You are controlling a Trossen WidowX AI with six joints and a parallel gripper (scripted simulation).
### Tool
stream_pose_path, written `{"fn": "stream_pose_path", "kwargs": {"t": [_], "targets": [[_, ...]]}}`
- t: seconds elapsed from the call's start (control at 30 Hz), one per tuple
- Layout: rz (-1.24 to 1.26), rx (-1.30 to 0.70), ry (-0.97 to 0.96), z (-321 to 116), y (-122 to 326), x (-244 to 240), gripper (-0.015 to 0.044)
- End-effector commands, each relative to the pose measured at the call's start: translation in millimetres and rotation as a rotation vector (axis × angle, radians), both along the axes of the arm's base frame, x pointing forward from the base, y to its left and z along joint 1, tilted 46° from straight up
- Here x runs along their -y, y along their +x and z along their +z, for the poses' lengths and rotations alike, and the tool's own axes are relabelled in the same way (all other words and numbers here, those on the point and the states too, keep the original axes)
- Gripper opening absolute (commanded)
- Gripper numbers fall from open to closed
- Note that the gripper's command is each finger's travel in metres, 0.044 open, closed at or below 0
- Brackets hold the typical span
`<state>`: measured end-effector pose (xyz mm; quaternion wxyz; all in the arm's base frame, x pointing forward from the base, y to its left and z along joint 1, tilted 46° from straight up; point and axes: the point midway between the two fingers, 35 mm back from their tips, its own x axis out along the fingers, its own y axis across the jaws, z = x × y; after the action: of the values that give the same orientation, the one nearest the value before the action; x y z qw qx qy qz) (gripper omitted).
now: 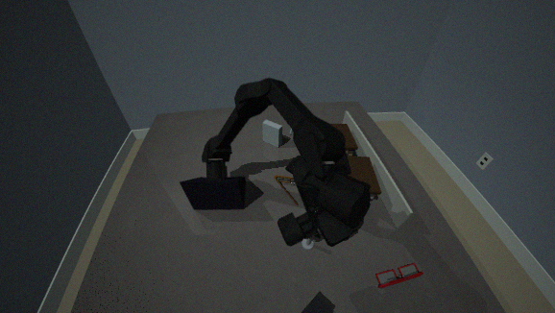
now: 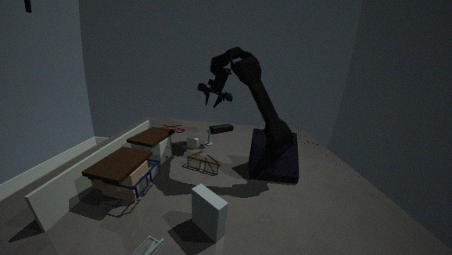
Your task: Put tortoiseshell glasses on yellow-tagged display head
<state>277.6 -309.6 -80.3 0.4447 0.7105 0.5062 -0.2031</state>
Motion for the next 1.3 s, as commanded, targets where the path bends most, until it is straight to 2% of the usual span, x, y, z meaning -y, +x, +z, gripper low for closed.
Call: {"fn": "stream_pose_path", "kwargs": {"t": [0.0, 0.27, 0.57, 0.87, 0.97, 1.27], "targets": [[0.215, 0.092, -0.044, 29, 31, -56, 0.0200], [0.585, 0.260, -0.119, 72, 56, -161, 0.0200], [0.988, 0.473, -0.139, 111, 38, -280, 0.0200], [0.997, 0.479, -0.138, 115, 39, -285, 0.0200], [0.997, 0.479, -0.138, 115, 39, -285, 0.0121], [0.997, 0.479, -0.138, 115, 39, -285, 0.0120]]}}
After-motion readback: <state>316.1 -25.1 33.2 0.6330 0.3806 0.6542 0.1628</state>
